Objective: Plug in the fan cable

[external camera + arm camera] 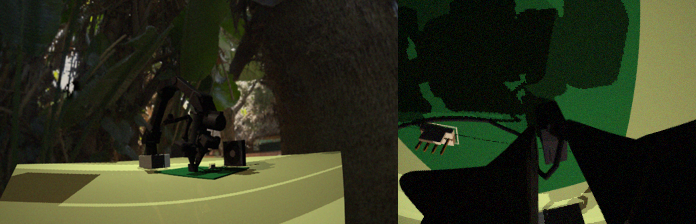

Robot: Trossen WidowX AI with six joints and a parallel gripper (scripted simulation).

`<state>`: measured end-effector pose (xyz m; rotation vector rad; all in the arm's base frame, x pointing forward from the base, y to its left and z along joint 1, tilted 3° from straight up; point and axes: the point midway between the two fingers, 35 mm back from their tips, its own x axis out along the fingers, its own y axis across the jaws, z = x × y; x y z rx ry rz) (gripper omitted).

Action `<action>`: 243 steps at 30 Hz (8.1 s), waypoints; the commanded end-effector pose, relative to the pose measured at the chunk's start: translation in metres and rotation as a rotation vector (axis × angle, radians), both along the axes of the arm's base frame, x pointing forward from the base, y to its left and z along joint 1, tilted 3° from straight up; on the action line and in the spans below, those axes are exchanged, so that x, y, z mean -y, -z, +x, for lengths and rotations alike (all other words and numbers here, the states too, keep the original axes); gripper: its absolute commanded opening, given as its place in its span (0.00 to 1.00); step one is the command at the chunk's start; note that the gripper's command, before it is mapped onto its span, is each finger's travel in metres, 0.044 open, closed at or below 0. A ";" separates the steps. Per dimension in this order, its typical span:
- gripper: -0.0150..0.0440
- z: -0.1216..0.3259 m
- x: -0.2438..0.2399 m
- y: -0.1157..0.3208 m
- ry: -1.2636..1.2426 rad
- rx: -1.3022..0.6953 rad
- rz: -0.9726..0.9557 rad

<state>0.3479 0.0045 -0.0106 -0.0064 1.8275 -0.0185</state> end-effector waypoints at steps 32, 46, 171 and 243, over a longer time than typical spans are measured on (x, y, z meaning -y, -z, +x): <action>0.25 0.003 -0.001 -0.082 0.004 0.000 0.003; 0.25 -0.001 -0.002 -0.100 -0.140 0.043 0.036; 0.25 0.013 0.020 -0.044 -0.528 1.080 0.505; 0.25 -0.039 0.024 -0.073 -0.608 1.503 0.630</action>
